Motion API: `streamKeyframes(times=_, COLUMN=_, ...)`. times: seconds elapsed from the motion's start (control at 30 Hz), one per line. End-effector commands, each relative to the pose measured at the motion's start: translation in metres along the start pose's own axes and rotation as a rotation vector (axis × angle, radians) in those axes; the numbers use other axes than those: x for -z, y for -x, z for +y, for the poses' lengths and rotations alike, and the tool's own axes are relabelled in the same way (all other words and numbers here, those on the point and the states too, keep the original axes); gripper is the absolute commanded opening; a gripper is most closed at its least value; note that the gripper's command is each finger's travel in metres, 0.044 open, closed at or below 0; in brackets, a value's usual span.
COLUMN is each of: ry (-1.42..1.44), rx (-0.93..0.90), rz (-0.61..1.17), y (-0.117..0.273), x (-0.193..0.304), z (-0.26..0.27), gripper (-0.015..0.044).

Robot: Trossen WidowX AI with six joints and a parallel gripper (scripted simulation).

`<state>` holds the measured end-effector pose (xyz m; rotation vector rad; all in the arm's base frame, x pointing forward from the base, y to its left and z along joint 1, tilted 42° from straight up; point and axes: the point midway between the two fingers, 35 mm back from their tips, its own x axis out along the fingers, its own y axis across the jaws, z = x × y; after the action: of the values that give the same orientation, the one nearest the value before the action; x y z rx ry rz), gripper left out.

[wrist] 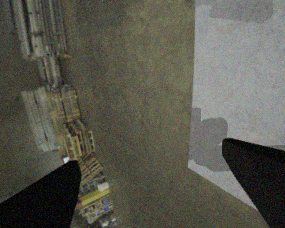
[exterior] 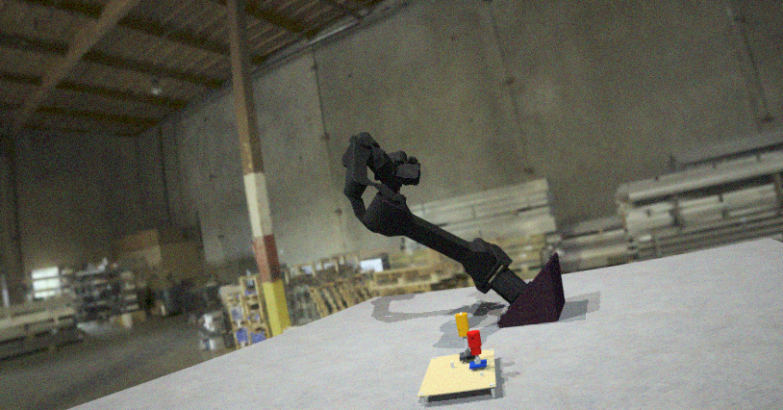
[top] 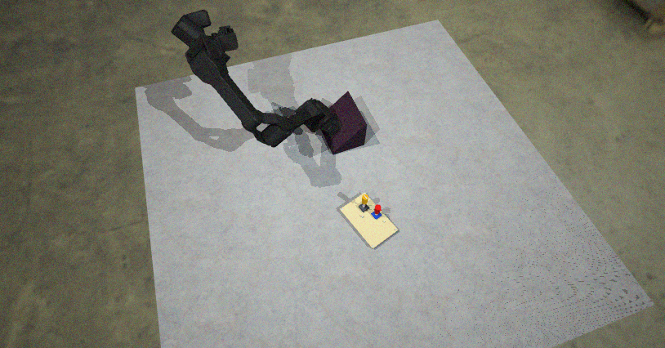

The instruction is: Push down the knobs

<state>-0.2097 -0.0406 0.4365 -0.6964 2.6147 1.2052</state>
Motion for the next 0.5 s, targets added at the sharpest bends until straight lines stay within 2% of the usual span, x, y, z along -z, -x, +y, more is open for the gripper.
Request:
streamKeyframes(times=0.0, ry=0.001, rx=-0.002, rz=-0.005, y=0.000, x=-0.001, z=0.001, gripper=0.0374)
streamKeyframes(times=0.47, ry=0.088, rx=-0.113, rz=-0.413, y=-0.002, x=-0.102, z=0.049, gripper=0.0006)
